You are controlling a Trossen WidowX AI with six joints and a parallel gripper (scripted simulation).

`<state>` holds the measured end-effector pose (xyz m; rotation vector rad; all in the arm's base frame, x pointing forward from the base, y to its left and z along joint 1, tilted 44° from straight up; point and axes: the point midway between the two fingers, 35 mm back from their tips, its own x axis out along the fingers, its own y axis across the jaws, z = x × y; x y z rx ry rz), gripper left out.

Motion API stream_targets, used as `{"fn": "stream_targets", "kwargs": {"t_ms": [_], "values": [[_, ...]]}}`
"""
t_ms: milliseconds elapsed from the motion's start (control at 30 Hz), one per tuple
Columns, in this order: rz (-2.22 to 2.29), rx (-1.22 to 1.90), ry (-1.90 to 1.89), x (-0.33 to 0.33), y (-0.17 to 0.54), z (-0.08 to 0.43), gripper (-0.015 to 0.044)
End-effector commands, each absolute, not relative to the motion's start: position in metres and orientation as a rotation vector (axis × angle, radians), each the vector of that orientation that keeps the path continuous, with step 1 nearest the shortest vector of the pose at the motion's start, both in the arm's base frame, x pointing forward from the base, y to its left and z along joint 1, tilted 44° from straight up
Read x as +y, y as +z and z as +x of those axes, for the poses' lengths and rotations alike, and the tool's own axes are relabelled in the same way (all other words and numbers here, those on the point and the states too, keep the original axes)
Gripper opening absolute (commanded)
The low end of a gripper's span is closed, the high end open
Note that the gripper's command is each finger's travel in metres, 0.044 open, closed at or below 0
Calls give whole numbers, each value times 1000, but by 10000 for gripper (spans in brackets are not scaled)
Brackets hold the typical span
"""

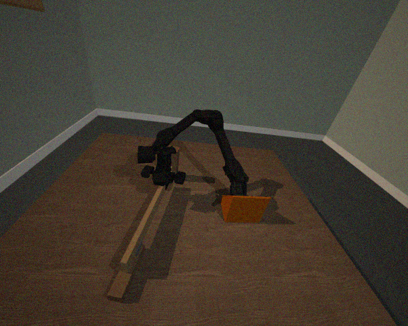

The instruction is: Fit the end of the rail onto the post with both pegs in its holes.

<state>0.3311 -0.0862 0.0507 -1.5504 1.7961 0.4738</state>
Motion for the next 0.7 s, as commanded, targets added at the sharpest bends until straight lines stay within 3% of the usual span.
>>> {"fn": "stream_targets", "kwargs": {"t_ms": [0, 667], "values": [[-1547, 1790, 478, -83, 53, 332, 0], [-1547, 1790, 478, -84, 52, 332, 0]]}}
